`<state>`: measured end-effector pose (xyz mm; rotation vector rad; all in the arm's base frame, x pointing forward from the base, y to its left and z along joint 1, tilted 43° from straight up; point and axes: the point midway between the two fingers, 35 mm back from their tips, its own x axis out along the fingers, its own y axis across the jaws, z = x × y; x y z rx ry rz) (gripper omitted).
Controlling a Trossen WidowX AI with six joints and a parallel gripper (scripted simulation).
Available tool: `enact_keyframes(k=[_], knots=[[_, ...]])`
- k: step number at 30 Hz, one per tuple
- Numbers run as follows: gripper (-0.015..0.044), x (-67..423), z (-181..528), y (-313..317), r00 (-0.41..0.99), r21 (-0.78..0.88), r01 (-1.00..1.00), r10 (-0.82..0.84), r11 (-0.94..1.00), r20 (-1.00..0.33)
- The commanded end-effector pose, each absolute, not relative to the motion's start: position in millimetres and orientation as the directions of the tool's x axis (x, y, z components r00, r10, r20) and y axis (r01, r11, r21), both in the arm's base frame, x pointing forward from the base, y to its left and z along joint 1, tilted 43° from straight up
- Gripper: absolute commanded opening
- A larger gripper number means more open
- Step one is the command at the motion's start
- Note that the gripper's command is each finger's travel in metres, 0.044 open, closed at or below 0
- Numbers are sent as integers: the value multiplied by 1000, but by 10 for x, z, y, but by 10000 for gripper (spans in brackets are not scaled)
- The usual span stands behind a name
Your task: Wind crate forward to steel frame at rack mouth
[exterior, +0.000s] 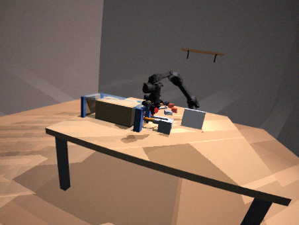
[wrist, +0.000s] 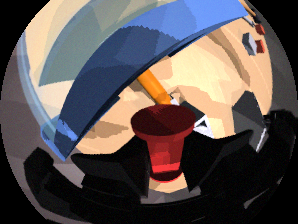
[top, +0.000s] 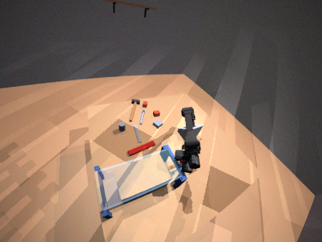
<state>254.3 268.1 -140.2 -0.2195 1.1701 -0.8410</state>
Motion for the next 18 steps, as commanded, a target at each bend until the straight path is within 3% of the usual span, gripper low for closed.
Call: enact_keyframes(k=[1, 18], knots=[[0, 2427, -1541, 2880, 138, -532, 460, -649, 711, -748], [0, 2286, -1671, 3008, 137, -531, 459, -647, 712, -750]])
